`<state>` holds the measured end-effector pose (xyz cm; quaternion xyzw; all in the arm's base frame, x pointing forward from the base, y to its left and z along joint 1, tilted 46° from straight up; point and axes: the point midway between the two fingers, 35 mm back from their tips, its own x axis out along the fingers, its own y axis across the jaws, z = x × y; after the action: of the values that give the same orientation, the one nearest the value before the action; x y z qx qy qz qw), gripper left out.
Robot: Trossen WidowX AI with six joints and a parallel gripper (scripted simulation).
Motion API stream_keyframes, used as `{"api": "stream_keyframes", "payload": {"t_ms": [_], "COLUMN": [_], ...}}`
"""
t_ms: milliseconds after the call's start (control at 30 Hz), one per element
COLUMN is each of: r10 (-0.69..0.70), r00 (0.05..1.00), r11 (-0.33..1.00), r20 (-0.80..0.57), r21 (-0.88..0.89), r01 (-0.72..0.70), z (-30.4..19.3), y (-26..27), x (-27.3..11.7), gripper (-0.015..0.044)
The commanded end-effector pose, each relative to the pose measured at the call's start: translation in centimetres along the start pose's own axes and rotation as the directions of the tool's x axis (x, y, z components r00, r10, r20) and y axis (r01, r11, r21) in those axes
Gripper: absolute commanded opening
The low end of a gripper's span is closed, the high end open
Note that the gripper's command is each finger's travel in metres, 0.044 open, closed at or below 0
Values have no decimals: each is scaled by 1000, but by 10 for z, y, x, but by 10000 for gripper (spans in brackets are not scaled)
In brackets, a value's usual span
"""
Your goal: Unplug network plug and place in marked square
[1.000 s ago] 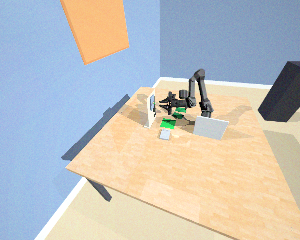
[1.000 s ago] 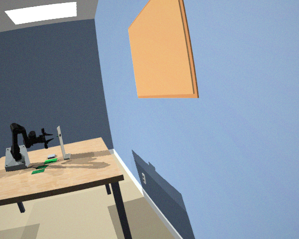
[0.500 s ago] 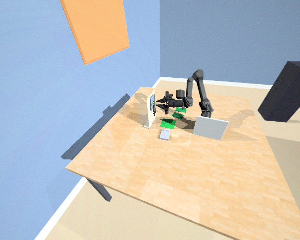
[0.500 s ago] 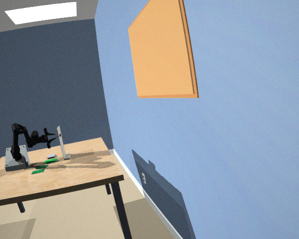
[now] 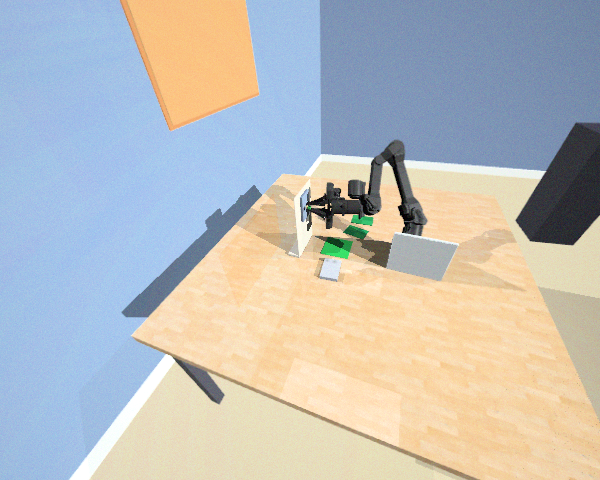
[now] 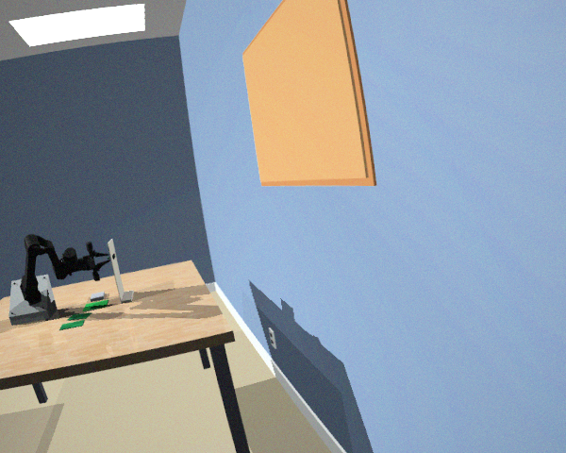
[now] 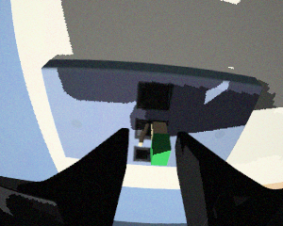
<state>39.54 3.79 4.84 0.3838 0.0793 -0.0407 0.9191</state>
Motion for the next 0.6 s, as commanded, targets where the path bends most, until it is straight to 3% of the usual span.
{"api": "stream_keyframes", "payload": {"t_ms": [0,400,567], "r10": [-3,-3,-3], "r00": [1000,1000,1000], "r11": [1000,1000,1000], "r20": [-5,-5,-5], "r21": [5,5,5], "r01": [3,3,3], "z": [-1,-1,-1], "y": [-2,-2,-2], "x": [2,2,1], "gripper": [84,4,0]}}
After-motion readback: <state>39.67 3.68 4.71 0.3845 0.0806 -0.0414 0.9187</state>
